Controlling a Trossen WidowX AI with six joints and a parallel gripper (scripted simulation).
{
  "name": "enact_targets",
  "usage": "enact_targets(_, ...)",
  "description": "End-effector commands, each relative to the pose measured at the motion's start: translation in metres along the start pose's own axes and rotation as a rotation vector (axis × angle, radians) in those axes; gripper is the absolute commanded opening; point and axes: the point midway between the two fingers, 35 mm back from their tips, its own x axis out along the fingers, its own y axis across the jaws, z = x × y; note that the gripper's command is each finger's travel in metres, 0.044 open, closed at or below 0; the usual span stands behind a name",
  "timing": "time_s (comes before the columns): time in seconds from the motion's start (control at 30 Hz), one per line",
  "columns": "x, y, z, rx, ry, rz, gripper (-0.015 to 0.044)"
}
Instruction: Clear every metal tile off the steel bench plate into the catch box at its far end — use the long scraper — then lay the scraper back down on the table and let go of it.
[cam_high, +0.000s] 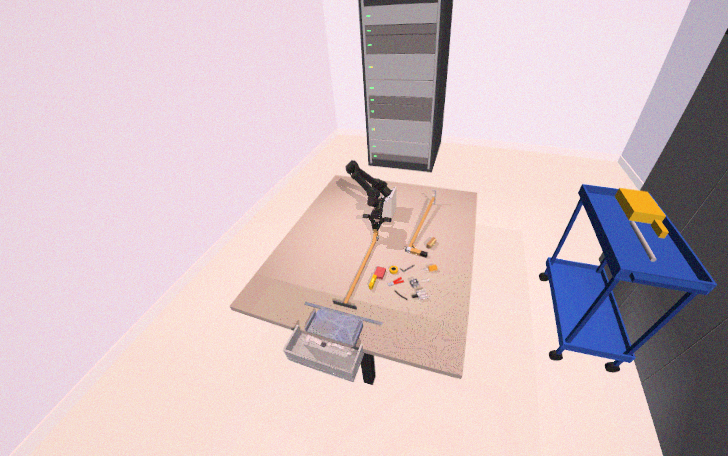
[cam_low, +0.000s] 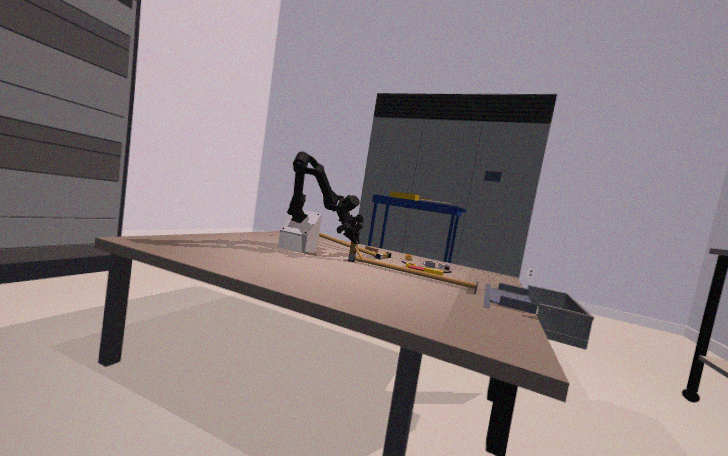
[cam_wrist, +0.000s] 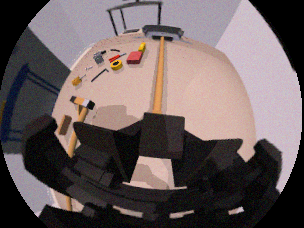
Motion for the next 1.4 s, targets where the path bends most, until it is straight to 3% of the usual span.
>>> enact_targets(0.0, 0.000, -0.002, 0.001, 0.006, -0.005, -0.004, 0.0000)
enact_targets(0.27, 0.001, -0.003, 0.000, 0.005, -0.005, -0.004, 0.0000)
enact_targets(0.83, -0.001, -0.001, 0.000, 0.001, 0.000, 0.002, 0.0440)
enact_targets(1.37, -0.035, 0.011, 0.020, 0.011, 0.020, 0.026, 0.0440)
